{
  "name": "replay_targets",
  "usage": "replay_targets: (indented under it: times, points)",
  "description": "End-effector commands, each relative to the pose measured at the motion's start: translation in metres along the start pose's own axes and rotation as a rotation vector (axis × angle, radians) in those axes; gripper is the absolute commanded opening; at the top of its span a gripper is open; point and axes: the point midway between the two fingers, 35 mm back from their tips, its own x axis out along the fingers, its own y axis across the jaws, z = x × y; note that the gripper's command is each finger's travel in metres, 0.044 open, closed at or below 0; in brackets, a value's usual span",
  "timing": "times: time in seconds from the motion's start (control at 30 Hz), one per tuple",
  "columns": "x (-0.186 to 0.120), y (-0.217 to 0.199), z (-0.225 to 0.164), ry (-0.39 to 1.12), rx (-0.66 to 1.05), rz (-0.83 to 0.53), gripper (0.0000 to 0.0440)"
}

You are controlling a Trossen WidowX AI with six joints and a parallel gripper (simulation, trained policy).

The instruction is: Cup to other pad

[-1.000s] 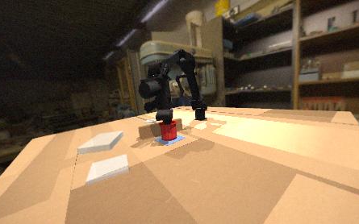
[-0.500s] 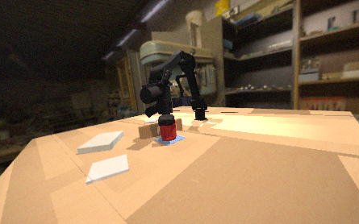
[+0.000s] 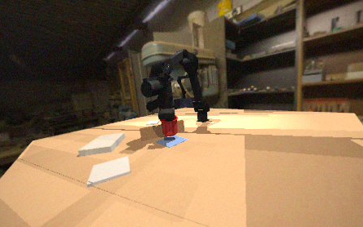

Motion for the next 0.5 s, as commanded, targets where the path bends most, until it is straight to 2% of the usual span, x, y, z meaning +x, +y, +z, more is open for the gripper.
replay_targets:
  times: [0.0, 0.47]
  points:
    - [-0.017, -0.004, 0.003, -0.011, 0.038, 0.029, 0.0]
    - [-0.058, -0.024, 0.025, -0.045, 0.168, 0.102, 0.0]
